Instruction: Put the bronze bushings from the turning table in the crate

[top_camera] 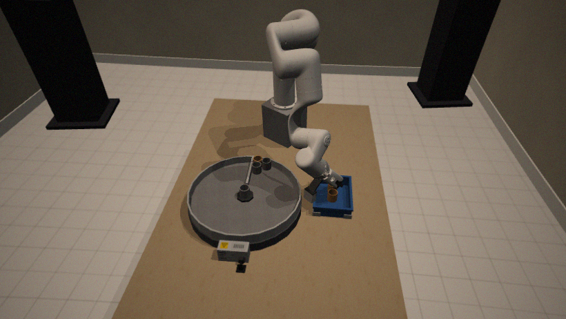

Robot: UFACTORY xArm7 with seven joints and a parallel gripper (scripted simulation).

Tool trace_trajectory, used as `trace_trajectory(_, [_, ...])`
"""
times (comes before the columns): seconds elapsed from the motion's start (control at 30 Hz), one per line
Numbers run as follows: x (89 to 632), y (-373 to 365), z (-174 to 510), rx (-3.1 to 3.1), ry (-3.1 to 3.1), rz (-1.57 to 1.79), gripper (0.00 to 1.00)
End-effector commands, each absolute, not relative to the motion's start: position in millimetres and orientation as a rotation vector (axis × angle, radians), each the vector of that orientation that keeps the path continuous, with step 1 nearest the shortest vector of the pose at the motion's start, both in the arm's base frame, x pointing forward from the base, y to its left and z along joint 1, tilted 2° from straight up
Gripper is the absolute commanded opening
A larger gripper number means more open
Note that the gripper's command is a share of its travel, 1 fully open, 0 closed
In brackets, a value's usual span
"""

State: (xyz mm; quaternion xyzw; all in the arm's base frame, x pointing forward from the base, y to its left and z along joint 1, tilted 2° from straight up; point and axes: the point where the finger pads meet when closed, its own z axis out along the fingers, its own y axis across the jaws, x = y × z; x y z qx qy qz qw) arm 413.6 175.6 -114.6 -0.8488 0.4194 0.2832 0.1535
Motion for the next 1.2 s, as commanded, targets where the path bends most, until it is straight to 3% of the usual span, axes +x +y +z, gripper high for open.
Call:
trace_trajectory(0.0, [406.9,173.5,-120.0,-2.433,1.215,0.831,0.12])
trace_trajectory(1.17, [406.8,173.6,-114.3,-2.433,1.215,0.831,0.12])
